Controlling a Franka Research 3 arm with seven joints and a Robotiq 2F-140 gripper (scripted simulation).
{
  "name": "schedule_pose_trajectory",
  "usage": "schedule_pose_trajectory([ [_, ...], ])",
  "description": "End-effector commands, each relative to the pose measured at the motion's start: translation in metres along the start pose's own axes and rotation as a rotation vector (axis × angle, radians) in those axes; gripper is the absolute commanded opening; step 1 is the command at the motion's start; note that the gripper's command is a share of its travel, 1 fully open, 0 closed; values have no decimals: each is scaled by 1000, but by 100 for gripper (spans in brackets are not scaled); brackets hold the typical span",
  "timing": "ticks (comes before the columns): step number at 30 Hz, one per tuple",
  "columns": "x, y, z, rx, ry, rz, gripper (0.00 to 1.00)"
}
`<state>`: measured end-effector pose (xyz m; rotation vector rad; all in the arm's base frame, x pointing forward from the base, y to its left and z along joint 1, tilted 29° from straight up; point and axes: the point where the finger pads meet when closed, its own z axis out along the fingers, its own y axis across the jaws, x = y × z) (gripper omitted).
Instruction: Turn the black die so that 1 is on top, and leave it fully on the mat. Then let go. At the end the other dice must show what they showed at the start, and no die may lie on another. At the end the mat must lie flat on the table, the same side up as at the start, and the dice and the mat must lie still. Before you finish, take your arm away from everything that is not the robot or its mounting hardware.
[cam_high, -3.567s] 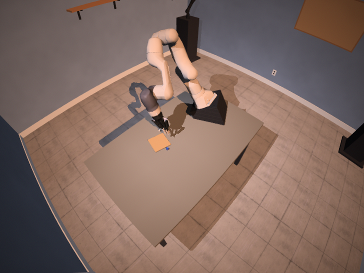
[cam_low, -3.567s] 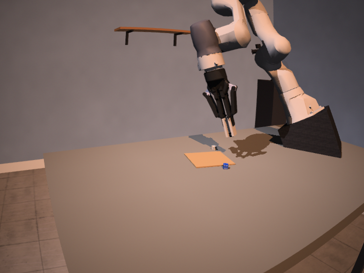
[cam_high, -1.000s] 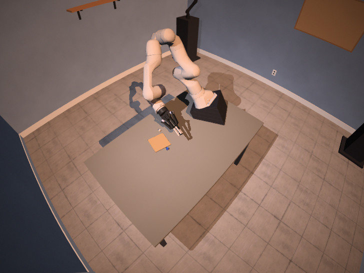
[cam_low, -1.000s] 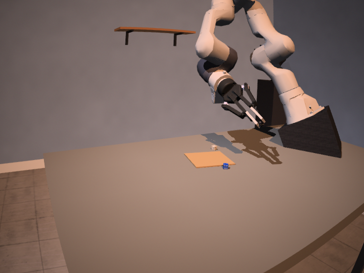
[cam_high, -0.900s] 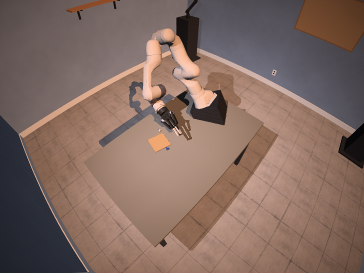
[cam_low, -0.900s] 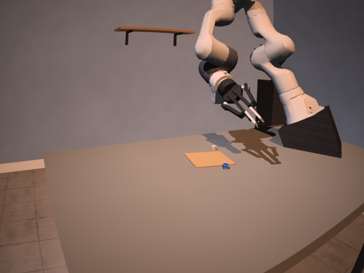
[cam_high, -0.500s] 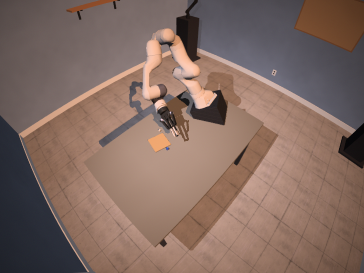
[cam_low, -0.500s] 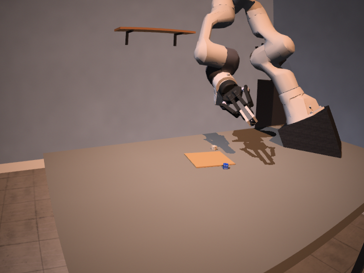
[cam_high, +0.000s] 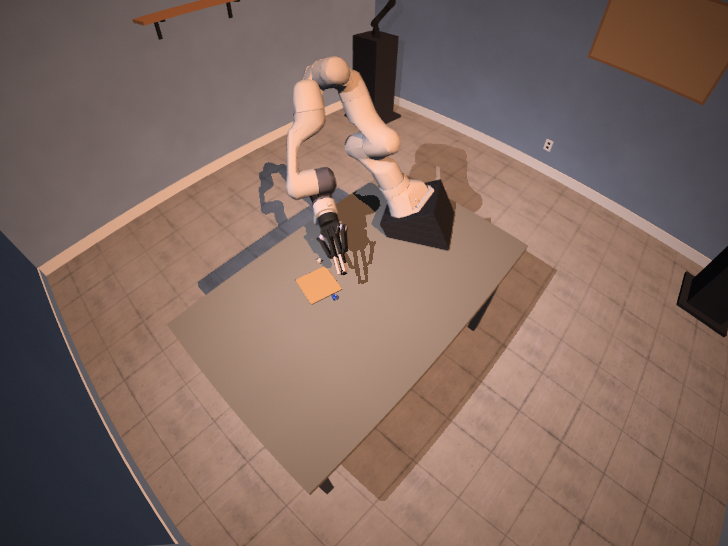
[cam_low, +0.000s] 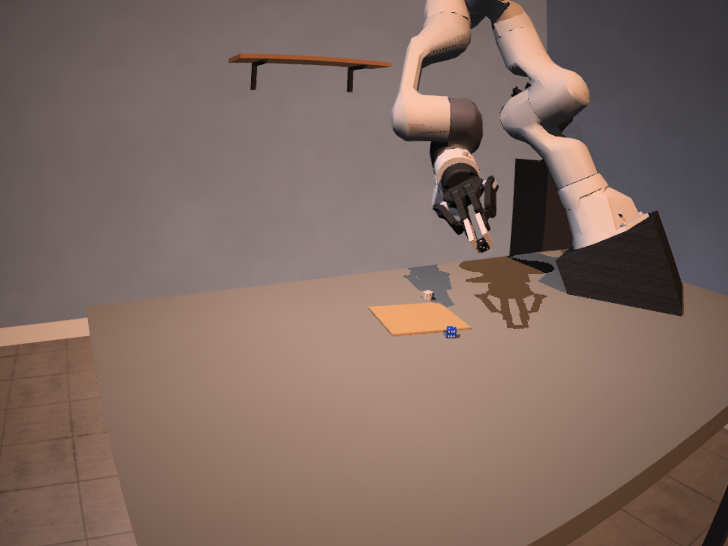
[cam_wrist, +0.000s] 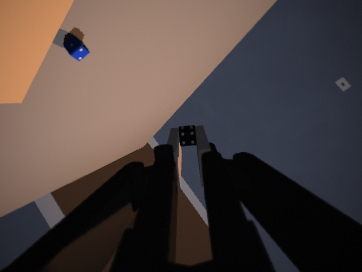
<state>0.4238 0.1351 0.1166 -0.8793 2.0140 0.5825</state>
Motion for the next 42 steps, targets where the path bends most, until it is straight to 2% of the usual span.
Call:
schedule_pose_trajectory([
  [1,-4,-10,-3,59,-33,-153,7],
  [5,-5,-21,-7,121,-55,-178,7],
  [6,-5,-22,-8,123,-55,-179,7],
  [12,-4,-40,-16,224,-75,-219,7],
  [14,-4,-40,-16,224,-75,-219,7],
  [15,-4,-43,-18,244,-77,-226,7],
  [16,-3,-50,-22,285,-79,-241,7],
  [21,0,-61,-28,350,-76,-264,7],
  [23,2,-68,-33,392,-71,-279,7],
  [24,3,-69,-34,395,-70,-279,7],
  [25,5,-74,-37,424,-65,-289,7],
  [29,9,-84,-45,488,-49,-310,7],
  [32,10,-85,-46,496,-46,-312,7],
  [36,16,-95,-56,559,-22,-332,7],
  [42,18,-97,-57,569,-18,-335,7],
])
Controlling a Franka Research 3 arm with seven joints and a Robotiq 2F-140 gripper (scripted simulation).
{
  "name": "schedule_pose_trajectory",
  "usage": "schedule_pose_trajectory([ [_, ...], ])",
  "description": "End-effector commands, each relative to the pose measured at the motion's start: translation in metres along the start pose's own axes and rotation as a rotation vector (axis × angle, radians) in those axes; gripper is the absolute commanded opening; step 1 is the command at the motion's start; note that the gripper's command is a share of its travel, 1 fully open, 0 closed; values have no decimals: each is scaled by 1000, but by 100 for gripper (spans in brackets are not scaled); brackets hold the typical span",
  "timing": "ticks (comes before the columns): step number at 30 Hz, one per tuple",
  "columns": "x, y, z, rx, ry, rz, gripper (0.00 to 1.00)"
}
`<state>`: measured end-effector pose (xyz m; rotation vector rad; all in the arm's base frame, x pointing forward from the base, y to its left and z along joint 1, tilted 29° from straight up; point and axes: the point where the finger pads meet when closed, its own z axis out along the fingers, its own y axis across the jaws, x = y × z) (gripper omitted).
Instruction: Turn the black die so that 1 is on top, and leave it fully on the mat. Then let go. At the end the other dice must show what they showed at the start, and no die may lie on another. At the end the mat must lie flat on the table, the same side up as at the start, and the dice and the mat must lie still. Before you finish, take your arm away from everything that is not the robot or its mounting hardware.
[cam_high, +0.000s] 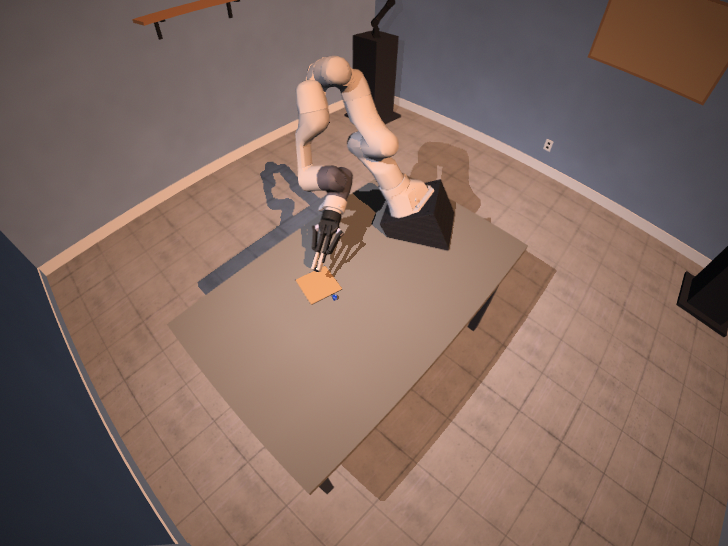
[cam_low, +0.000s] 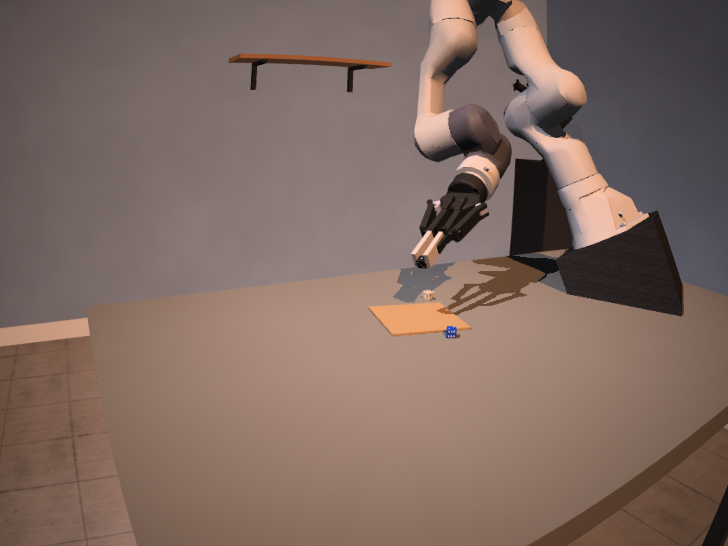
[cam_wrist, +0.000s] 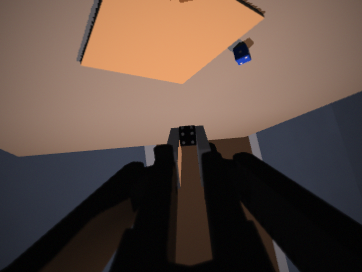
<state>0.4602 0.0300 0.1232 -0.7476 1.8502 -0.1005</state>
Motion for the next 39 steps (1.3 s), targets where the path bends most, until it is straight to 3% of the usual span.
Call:
schedule_pose_trajectory([
  [1,0,-3,0,14,-1,-87,7],
  [10,8,-4,4,14,-1,-87,7],
  [30,62,-9,34,14,-1,-87,7],
  [39,68,-9,36,14,-1,-87,7],
])
